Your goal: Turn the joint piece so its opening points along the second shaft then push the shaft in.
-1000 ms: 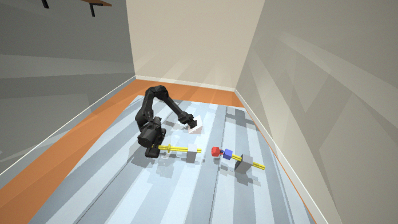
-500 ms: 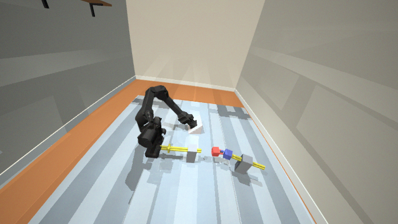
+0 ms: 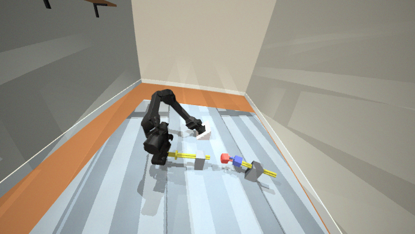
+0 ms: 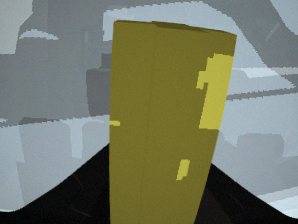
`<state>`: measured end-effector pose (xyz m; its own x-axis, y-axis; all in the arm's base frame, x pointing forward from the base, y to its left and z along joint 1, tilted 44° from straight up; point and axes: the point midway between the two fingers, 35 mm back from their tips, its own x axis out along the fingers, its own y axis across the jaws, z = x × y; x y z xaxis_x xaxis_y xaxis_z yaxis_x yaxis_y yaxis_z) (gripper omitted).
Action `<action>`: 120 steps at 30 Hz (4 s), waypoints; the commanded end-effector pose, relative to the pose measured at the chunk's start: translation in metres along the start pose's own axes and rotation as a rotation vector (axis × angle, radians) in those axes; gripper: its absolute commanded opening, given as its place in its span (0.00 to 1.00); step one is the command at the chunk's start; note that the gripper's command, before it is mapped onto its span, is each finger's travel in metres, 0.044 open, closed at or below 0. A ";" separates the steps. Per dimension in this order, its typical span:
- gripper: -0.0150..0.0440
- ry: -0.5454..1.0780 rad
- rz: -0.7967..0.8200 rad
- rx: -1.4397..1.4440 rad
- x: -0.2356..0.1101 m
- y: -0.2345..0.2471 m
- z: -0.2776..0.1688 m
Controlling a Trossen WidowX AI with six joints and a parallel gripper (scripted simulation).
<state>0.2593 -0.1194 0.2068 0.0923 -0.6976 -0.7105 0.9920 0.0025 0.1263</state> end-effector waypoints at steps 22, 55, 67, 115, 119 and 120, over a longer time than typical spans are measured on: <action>0.37 0.000 0.000 0.000 0.000 0.000 0.000; 0.37 0.000 0.000 0.000 0.000 0.000 0.000; 0.37 0.000 0.000 0.000 0.000 0.000 0.000; 0.25 0.002 -0.034 -0.004 0.001 0.000 -0.008; 0.25 0.003 -0.040 -0.003 0.001 0.000 -0.014; 0.25 0.004 -0.041 -0.003 0.001 0.000 -0.016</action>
<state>0.2602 -0.1118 0.1990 0.0554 -0.6965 -0.7154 0.9952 -0.0197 0.0963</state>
